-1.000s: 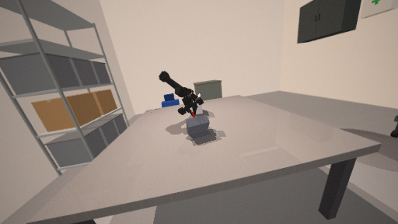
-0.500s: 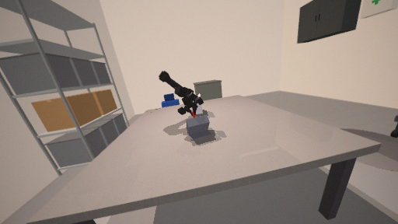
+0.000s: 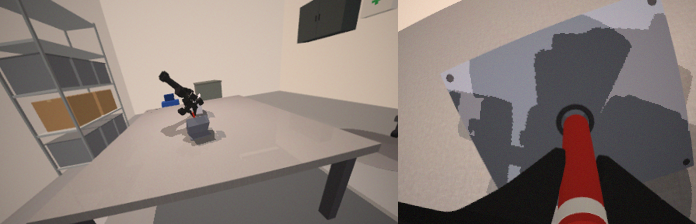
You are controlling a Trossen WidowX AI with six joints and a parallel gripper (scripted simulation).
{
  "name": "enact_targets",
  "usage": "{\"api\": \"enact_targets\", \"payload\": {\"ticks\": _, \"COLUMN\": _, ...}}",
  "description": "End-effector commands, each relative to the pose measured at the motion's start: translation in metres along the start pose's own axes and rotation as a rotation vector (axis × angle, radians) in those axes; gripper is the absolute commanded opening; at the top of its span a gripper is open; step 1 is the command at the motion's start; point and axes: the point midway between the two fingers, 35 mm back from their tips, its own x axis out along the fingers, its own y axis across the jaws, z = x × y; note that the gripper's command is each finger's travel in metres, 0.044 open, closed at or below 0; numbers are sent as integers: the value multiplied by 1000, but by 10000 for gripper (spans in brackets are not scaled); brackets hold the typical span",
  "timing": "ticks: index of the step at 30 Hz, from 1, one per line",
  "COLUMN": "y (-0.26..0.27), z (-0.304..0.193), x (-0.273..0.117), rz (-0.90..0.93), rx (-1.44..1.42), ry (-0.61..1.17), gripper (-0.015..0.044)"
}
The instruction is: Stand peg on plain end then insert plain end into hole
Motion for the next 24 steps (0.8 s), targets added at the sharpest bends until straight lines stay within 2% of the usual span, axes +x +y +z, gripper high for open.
{"api": "enact_targets", "payload": {"ticks": 1, "y": 0, "z": 2, "x": 2, "rz": 0, "rx": 1, "ry": -5, "gripper": 0}}
{"api": "enact_targets", "payload": {"ticks": 24, "y": 1, "z": 2, "x": 13, "rz": 0, "rx": 1, "ry": -5, "gripper": 0}}
